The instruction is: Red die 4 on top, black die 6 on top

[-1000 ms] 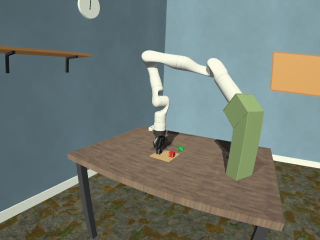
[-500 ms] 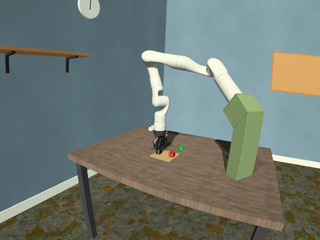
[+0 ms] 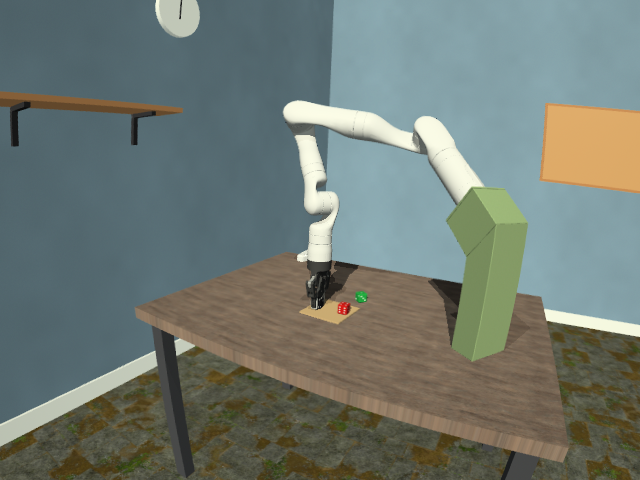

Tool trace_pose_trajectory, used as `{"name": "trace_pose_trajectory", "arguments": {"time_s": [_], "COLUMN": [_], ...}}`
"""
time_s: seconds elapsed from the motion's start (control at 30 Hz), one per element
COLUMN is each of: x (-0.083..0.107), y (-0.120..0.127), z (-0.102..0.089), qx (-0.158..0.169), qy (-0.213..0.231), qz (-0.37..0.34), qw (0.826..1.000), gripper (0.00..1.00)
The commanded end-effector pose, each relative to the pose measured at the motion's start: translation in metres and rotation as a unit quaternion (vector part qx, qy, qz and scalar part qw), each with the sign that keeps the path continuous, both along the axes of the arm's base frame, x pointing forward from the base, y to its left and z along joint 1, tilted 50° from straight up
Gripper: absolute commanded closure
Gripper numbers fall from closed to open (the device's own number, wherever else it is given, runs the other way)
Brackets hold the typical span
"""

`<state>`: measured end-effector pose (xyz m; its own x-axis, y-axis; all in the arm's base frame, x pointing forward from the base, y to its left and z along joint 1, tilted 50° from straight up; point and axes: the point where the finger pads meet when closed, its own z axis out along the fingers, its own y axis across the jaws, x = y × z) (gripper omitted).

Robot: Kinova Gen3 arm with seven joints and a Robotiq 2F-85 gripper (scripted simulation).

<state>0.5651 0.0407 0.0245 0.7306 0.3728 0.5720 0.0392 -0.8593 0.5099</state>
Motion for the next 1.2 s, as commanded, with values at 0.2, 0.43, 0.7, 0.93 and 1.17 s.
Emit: {"name": "trace_pose_trajectory", "arguments": {"time_s": [0.2,0.43,0.7,0.93,1.17], "x": [-0.010,-0.035,-0.054,-0.061,-0.061], "y": [0.006,0.019,0.028,0.032,0.032], "z": [0.010,0.034,0.051,0.058,0.058], "qx": [0.000,0.000,0.000,0.000,0.000], "qy": [0.000,0.000,0.000,0.000,0.000], "qz": [0.001,0.001,0.001,0.001,0.001], "qw": [1.000,1.000,1.000,1.000,1.000], "gripper": [0.54,0.54,0.54,0.54,0.00]}}
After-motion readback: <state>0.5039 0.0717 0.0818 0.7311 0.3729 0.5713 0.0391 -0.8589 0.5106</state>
